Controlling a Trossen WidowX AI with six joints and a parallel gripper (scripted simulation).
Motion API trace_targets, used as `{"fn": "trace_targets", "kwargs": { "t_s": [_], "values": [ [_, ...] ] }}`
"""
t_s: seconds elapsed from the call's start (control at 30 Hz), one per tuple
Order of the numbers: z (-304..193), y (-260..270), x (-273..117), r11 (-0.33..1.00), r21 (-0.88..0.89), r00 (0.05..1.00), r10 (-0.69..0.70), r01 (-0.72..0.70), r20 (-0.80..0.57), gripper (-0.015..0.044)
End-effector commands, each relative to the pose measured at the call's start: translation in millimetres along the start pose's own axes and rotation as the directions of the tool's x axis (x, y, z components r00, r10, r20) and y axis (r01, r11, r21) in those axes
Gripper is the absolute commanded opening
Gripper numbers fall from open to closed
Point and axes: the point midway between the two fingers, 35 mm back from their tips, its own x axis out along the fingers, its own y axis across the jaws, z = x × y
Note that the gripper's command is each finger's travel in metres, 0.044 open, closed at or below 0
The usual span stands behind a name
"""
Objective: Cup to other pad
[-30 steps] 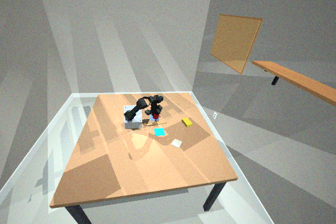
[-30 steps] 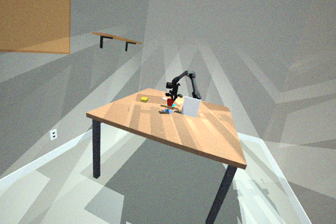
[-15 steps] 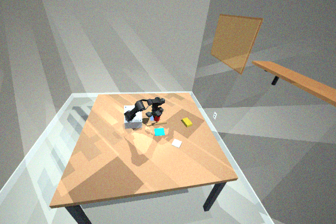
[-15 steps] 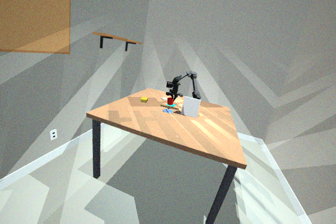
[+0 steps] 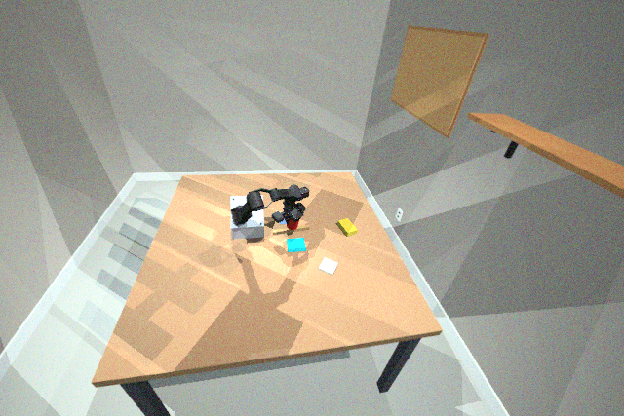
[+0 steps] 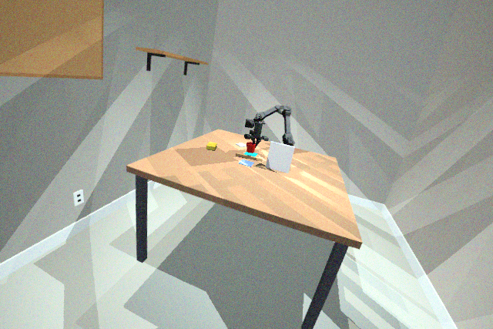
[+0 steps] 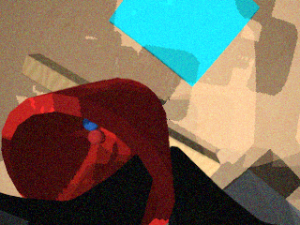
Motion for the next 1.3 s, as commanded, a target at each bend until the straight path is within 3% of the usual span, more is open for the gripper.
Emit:
{"fn": "trace_targets", "kwargs": {
  "t_s": [0.0, 1.27],
  "values": [
    [12.7, -5.7, -0.8, 1.000, 0.000, 1.000, 0.001, -0.001, 0.004, 0.0000],
    [87.5, -39.7, -1.0, 1.000, 0.000, 1.000, -0.001, 0.001, 0.007, 0.0000]
  ]
}}
